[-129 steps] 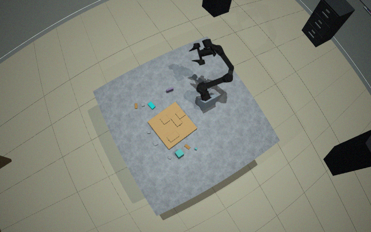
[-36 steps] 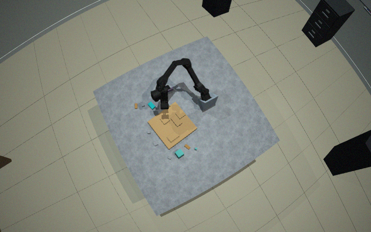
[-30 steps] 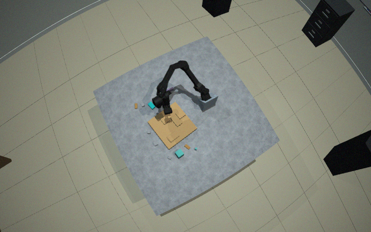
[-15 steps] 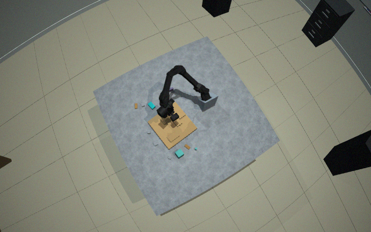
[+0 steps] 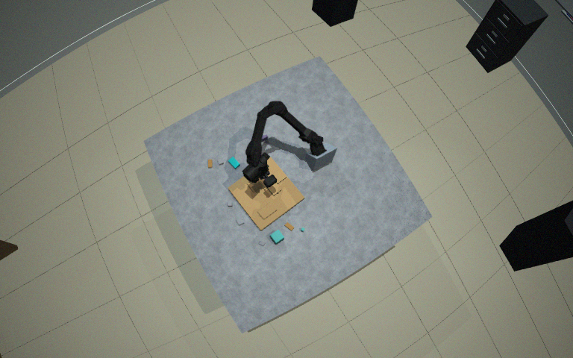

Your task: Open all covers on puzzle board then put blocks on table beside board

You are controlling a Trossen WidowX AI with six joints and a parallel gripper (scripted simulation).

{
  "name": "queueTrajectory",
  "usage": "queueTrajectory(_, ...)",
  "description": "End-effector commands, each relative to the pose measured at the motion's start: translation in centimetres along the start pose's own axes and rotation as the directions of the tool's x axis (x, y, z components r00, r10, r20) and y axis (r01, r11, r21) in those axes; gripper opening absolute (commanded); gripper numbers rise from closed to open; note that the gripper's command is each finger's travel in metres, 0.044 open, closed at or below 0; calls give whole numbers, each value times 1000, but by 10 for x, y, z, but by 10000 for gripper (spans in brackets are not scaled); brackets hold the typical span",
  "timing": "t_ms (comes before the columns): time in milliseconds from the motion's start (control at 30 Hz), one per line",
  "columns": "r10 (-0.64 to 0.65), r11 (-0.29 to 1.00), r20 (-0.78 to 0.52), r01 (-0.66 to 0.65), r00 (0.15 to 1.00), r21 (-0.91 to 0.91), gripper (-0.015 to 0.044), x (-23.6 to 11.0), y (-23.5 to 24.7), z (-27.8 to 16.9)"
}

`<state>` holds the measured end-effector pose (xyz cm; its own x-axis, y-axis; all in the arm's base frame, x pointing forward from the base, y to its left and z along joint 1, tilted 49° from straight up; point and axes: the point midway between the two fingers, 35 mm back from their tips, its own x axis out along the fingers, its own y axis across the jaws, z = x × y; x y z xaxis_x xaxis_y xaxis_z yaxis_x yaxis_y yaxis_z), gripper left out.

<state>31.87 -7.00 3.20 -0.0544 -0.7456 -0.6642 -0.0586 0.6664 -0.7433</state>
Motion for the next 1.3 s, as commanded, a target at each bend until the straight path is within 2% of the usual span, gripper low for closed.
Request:
queueTrajectory(0,-5,1000,0,5,1000,-4,0,1,0,0)
queueTrajectory(1267,-4,1000,1,4,1000,-4,0,33,0,1)
